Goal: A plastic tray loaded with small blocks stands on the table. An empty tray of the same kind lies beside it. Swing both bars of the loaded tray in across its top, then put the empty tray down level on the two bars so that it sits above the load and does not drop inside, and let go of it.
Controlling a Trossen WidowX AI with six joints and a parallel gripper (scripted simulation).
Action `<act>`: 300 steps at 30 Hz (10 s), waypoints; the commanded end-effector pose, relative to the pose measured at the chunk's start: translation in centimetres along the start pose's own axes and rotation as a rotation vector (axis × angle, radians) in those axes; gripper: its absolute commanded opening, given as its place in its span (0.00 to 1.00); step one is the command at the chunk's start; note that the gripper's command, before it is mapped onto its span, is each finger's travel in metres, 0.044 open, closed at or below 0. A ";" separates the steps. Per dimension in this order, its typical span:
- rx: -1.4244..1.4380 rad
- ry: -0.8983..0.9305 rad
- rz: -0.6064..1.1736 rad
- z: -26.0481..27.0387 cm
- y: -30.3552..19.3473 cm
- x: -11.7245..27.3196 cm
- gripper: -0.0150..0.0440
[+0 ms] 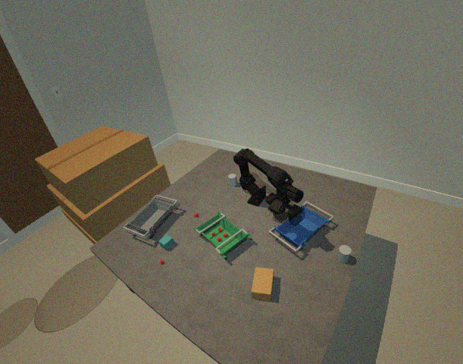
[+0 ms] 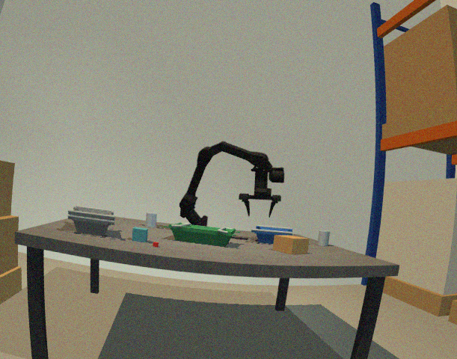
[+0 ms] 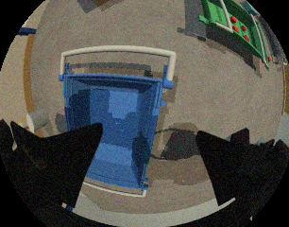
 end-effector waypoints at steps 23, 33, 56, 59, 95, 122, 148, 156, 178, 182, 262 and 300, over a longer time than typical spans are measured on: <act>-0.023 -0.041 -0.013 -2.1 -6.9 -7.1 1.00; -0.024 -0.041 -0.014 -2.6 -6.8 -10.4 1.00; -0.024 -0.041 -0.014 -2.6 -6.8 -10.4 0.61; -0.024 -0.041 -0.014 -2.6 -6.8 -10.4 0.57; -0.023 -0.041 -0.013 -2.1 -7.0 -4.6 0.25; -0.018 -0.029 -0.010 -0.8 -7.2 0.0 0.25; -0.004 0.006 -0.002 1.5 -7.6 7.1 0.25; -0.004 0.006 -0.002 1.5 -7.6 7.1 0.25; -0.043 0.012 -0.001 1.4 -6.5 7.4 0.25; -0.106 0.021 0.002 1.3 -4.7 7.9 0.25; -1.385 0.095 -0.051 -14.1 25.0 8.2 0.25; -1.384 0.100 -0.050 -16.0 25.5 8.3 0.25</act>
Point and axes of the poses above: the point midway between the two fingers, 35 mm back from their tips, its own x axis back along the fingers, its own z axis across the jaws, y = z × x, the point moved 7 cm from there along x, back along the fingers, and after that the axes turned 15 degrees about -x, right-handed, at the moved point
